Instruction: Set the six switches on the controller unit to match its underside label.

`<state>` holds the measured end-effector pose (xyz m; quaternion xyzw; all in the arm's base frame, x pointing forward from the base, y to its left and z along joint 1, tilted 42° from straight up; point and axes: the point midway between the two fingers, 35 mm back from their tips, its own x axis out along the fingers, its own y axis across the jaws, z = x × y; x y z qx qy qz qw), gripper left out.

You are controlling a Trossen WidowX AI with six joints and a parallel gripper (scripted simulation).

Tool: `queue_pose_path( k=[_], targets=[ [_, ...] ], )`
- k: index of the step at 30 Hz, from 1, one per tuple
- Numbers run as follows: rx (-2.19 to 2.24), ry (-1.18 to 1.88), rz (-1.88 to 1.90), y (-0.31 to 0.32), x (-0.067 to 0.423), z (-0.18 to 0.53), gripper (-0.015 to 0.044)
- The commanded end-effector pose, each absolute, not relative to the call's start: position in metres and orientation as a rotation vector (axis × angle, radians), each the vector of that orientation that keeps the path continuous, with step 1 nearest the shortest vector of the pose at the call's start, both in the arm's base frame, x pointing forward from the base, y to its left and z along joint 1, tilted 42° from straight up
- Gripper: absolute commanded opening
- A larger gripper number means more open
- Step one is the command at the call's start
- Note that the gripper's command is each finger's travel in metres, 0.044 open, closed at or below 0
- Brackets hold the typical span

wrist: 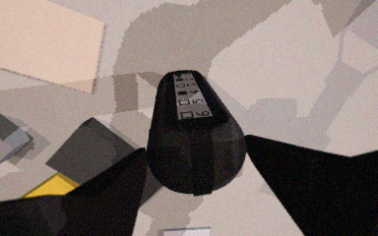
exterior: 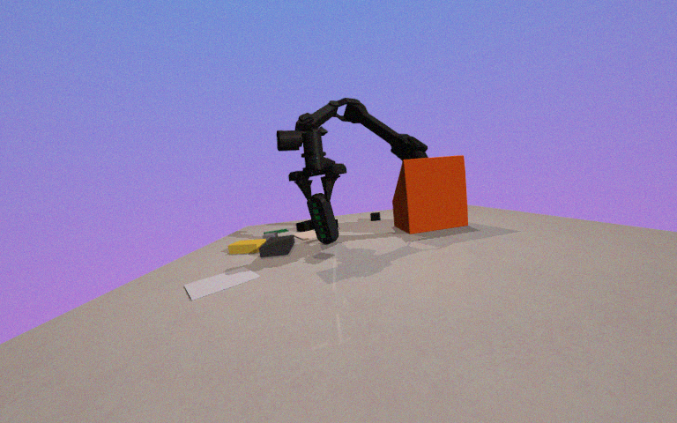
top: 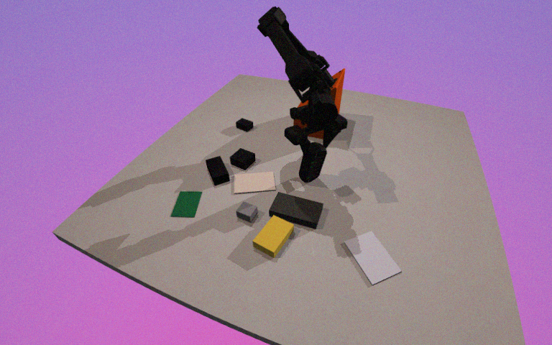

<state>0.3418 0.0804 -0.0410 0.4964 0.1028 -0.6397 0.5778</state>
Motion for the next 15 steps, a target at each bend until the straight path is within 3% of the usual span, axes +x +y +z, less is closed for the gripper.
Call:
queue_pose_path(
  k=[1,15],
  targets=[
    [1.151,0.238,-1.499,0.0759,0.3385,-0.0391,0.0338],
    [1.151,0.237,-1.499,0.0679,0.3326,-0.0334,0.0338]
  ],
)
